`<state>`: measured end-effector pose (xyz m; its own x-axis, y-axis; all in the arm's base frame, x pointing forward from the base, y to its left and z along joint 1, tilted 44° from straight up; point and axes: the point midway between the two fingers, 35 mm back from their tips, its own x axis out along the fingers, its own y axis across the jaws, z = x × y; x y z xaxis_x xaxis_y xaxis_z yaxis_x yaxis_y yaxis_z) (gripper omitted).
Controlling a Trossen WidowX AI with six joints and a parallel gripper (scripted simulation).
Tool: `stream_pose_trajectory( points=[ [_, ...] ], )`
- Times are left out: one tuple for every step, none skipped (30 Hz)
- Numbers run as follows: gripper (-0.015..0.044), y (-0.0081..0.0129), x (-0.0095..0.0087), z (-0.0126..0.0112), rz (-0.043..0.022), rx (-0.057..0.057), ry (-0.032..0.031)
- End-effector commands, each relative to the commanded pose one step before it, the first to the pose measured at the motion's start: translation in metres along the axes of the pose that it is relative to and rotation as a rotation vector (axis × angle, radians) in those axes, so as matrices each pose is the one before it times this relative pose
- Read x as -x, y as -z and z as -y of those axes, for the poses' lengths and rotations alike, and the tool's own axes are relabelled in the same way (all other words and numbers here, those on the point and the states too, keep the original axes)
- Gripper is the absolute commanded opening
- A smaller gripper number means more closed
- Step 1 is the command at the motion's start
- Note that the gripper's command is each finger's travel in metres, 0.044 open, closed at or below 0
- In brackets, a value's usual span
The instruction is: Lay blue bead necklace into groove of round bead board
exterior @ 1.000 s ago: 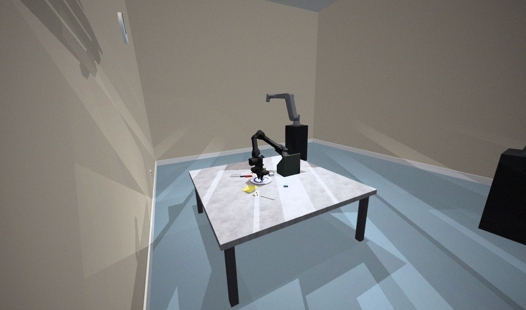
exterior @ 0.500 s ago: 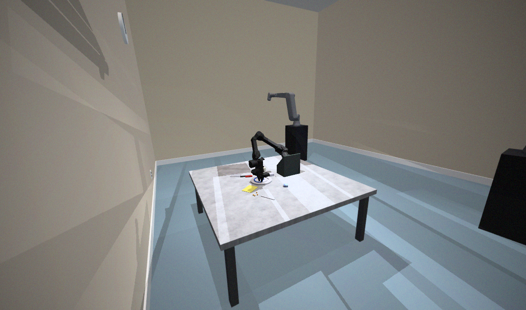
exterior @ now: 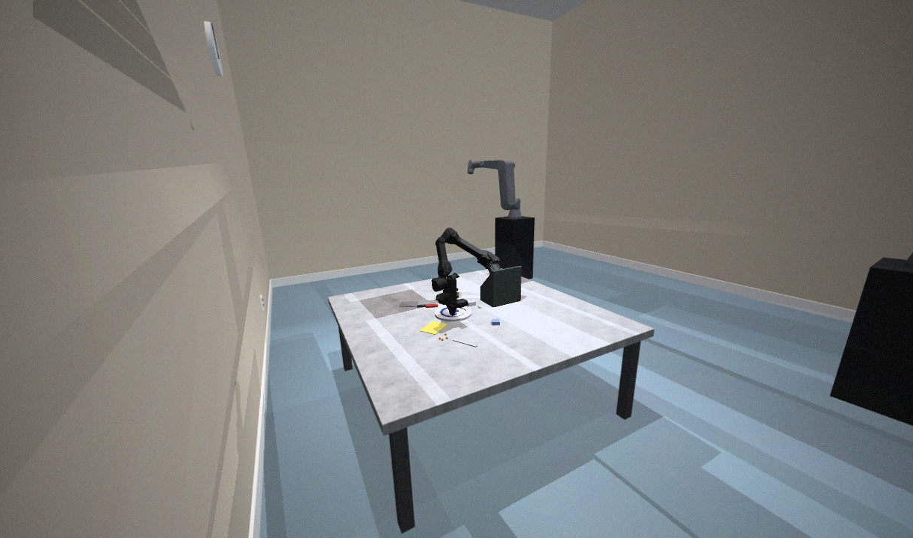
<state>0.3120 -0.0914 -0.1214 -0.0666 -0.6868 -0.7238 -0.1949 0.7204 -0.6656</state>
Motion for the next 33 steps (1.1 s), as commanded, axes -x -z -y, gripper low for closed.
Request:
stream_pose_trajectory(
  points=[
    [0.0000,-0.00010,0.00024,0.00023,0.00035,-0.0007,0.00009],
    [0.0000,0.00000,0.00000,0.00000,0.00000,0.0000,0.00000],
    [0.0000,0.00000,0.00000,0.00000,0.00000,0.0000,0.00000],
    [0.0000,0.00000,0.00000,0.00000,0.00000,0.0000,0.00000],
    [0.0000,0.00000,0.00000,0.00000,0.00000,0.0000,0.00000],
    [0.0000,0.00000,0.00000,0.00000,0.00000,0.0000,0.00000],
    [0.0000,0.00000,0.00000,0.00000,0.00000,0.0000,0.00000],
    [0.0000,0.00000,0.00000,0.00000,0.00000,0.0000,0.00000],
    [0.0000,0.00000,0.00000,0.00000,0.00000,0.0000,0.00000],
    [0.0000,0.00000,0.00000,0.00000,0.00000,0.0000,0.00000],
    [0.0000,0.00000,0.00000,0.00000,0.00000,0.0000,0.00000],
    [0.0000,0.00008,0.00046,-0.00006,-0.00031,0.0006,0.00039],
    [0.0000,0.00024,0.00139,-0.00017,-0.00092,0.0017,0.00117],
    [0.0000,0.00037,0.00209,-0.00024,-0.00136,0.0025,0.00180],
    [0.0000,0.00025,0.00139,-0.00015,-0.00090,0.0017,0.00122],
    [0.0000,0.00009,0.00047,-0.00005,-0.00030,0.0006,0.00041],
    [0.0000,0.00000,0.00000,0.00000,0.00000,0.0000,0.00000],
    [0.0000,0.00000,0.00000,0.00000,0.00000,0.0000,0.00000],
    [0.0000,0.00000,0.00000,0.00000,0.00000,0.0000,0.00000],
    [0.0000,-0.00007,0.00001,-0.00053,0.00002,0.0000,-0.00004],
    [0.0000,-0.00022,0.00002,-0.00159,0.00004,0.0000,-0.00012],
    [0.0000,-0.00034,0.00003,-0.00265,0.00006,0.0000,-0.00018],
    [0.0000,-0.00039,0.00003,-0.00325,0.00005,0.0000,-0.00018],
    [0.0000,-0.00029,0.00001,-0.00265,0.00002,0.0000,-0.00011],
    [0.0000,-0.00016,0.00001,-0.00159,0.00001,0.0000,-0.00005],
    [0.0000,-0.00005,0.00000,-0.00053,0.00000,0.0000,-0.00001],
    [0.0000,0.00000,0.00000,0.00000,0.00000,0.0000,0.00000],
    [0.0000,0.00000,0.00000,0.00000,0.00000,0.0000,0.00000],
    [0.0000,0.00000,0.00000,0.00000,0.00000,0.0000,0.00000],
    [0.0000,0.00000,0.00000,0.00000,0.00000,0.0000,0.00000],
    [0.0000,0.00000,-0.00027,0.00000,0.00000,0.0000,0.00001],
    [0.0000,0.00000,-0.00081,0.00000,-0.00001,0.0000,0.00002],
    [0.0000,0.00000,-0.00135,0.00001,-0.00002,0.0000,0.00004]
  ],
)
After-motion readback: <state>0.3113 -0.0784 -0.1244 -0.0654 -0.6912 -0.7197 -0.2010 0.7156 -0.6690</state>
